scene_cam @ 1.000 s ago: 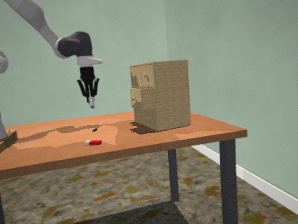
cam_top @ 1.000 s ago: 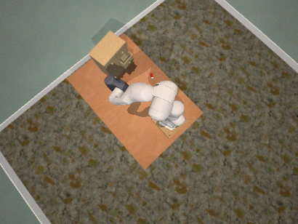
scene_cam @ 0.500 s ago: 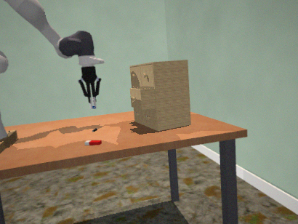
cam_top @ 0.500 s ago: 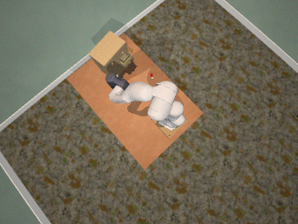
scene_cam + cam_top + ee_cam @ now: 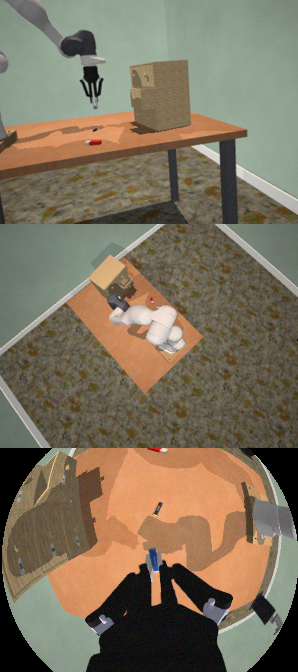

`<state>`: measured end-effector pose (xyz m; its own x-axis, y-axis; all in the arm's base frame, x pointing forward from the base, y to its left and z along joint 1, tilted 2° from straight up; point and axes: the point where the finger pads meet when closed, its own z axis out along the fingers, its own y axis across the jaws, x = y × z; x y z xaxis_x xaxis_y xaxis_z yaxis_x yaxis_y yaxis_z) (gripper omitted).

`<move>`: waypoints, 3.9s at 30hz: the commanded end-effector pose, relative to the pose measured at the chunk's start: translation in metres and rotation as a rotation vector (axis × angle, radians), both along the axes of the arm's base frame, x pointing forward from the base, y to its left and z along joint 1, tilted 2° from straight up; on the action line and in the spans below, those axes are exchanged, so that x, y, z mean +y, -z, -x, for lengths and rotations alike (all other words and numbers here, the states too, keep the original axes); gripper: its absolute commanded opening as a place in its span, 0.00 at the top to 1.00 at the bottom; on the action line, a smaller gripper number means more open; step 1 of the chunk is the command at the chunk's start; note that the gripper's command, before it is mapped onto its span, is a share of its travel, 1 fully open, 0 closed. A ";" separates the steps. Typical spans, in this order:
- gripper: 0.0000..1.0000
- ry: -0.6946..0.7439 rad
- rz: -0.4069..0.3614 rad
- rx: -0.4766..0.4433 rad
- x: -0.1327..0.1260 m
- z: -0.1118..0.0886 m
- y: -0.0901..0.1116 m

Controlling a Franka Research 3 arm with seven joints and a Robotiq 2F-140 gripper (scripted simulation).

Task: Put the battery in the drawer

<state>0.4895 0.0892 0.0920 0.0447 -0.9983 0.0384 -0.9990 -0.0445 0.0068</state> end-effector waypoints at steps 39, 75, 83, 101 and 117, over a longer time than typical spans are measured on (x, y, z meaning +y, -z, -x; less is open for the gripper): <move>0.94 0.390 0.003 -0.009 -0.055 -0.012 -0.002; 0.94 0.793 0.004 -0.023 -0.120 -0.019 -0.004; 0.94 0.793 0.004 -0.023 -0.120 -0.019 -0.004; 0.94 0.990 0.004 -0.031 -0.151 -0.020 -0.006; 0.94 1.164 0.003 -0.039 -0.180 -0.020 -0.006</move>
